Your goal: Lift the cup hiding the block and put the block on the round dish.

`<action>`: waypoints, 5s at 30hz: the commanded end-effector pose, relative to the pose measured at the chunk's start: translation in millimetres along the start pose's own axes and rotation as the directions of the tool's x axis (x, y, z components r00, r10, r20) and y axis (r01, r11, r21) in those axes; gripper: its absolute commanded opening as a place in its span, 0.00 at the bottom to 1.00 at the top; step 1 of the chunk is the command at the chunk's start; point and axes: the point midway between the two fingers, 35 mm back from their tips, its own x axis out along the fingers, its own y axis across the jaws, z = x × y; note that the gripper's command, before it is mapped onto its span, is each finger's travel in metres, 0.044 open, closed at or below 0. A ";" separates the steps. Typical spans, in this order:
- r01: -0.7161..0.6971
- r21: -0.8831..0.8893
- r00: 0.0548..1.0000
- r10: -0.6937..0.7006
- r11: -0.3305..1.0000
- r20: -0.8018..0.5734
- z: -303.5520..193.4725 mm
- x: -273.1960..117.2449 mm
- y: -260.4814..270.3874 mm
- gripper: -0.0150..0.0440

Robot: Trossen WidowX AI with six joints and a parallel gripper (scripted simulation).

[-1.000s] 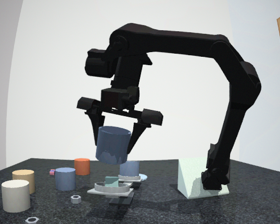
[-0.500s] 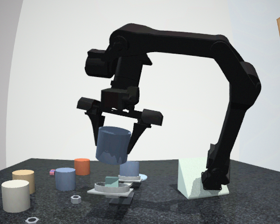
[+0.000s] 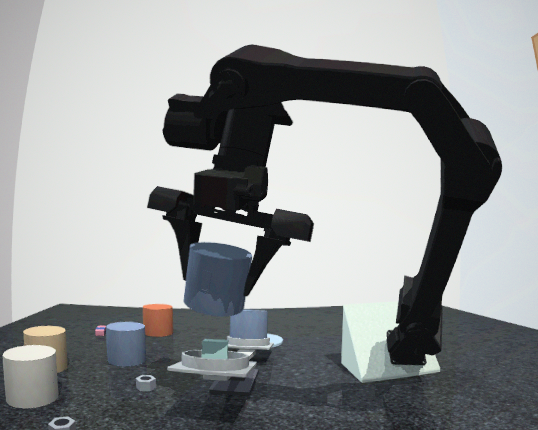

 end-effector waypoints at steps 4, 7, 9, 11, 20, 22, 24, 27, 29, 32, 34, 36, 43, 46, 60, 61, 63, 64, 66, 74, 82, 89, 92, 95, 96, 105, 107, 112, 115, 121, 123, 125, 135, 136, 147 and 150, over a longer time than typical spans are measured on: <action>0.001 0.000 1.000 -0.001 1.000 0.000 -0.2 0.0 -0.3 0.25; 0.001 0.000 1.000 -0.001 1.000 0.000 -0.2 0.0 -0.3 0.25; 0.001 0.000 1.000 -0.001 1.000 0.000 -0.2 0.0 -0.3 0.25; 0.001 0.000 1.000 -0.001 1.000 0.000 -0.2 0.0 -0.3 0.25; -0.006 -0.004 1.000 0.006 1.000 0.000 4.2 2.9 3.7 0.25; -0.014 -0.009 1.000 0.014 1.000 0.000 9.9 6.7 9.3 0.25; -0.023 -0.014 1.000 0.023 1.000 0.000 15.5 10.4 15.1 0.25; -0.037 -0.022 0.999 0.037 0.999 0.000 23.4 15.8 24.0 0.25; -0.046 -0.027 0.999 0.046 0.999 0.000 28.4 19.3 30.1 0.25; -0.060 -0.035 0.998 0.060 0.998 0.000 35.5 24.4 39.5 0.25; -0.069 -0.040 0.998 0.069 0.997 0.000 40.0 27.7 46.0 0.25; -0.078 -0.045 0.997 0.078 0.996 -0.001 44.2 30.9 52.6 0.25; -0.111 -0.063 0.994 0.111 0.992 -0.001 57.4 41.3 76.4 0.25; -0.125 -0.071 0.992 0.125 0.990 -0.002 62.2 45.5 86.9 0.25; -0.193 -0.105 0.981 0.193 0.976 -0.004 77.8 61.5 137.0 0.25; -0.195 -0.107 0.981 0.196 0.975 -0.005 78.2 62.0 138.8 0.25; -0.196 -0.107 0.980 0.197 0.975 -0.005 78.3 62.7 139.5 0.25; -0.196 -0.107 0.980 0.196 0.975 -0.005 78.3 63.6 139.6 0.25; -0.196 -0.107 0.981 0.196 0.975 -0.005 78.3 66.7 140.0 0.25; -0.195 -0.108 0.981 0.196 0.975 -0.005 78.4 88.2 144.1 0.25; -0.195 -0.108 0.981 0.196 0.975 -0.002 78.6 100.9 147.5 0.25; -0.195 -0.109 0.981 0.196 0.975 -0.002 78.6 110.2 149.1 0.25; -0.195 -0.109 0.981 0.196 0.975 -0.002 78.6 115.0 150.2 0.25; -0.195 -0.109 0.981 0.196 0.975 -0.001 78.7 119.8 151.3 0.25; -0.197 -0.112 0.980 0.199 0.974 0.000 79.1 114.9 150.5 0.30; -0.197 -0.112 0.980 0.199 0.974 0.000 79.1 114.9 150.5 0.70; -0.197 -0.112 0.980 0.199 0.974 0.000 79.1 114.9 150.5 0.79; -0.197 -0.112 0.980 0.198 0.974 -0.002 78.9 109.3 148.6 1.00; -0.196 -0.110 0.981 0.196 0.975 -0.007 78.4 84.5 142.4 1.00; -0.196 -0.107 0.980 0.197 0.975 -0.005 78.3 62.2 139.4 1.00; -0.185 -0.091 0.983 0.186 0.978 0.000 78.0 61.0 135.7 0.91; -0.157 -0.049 0.987 0.158 0.986 0.014 76.8 57.4 125.3 0.82; -0.139 -0.084 0.990 0.139 0.987 -0.002 51.6 50.5 69.9 0.69; -0.139 -0.092 0.990 0.139 0.986 -0.004 46.7 49.4 62.2 0.69; -0.143 -0.167 0.989 0.146 0.976 0.005 -13.1 36.4 -2.8 0.69; -0.145 -0.171 0.989 0.147 0.975 0.005 -13.1 37.0 -2.7 0.69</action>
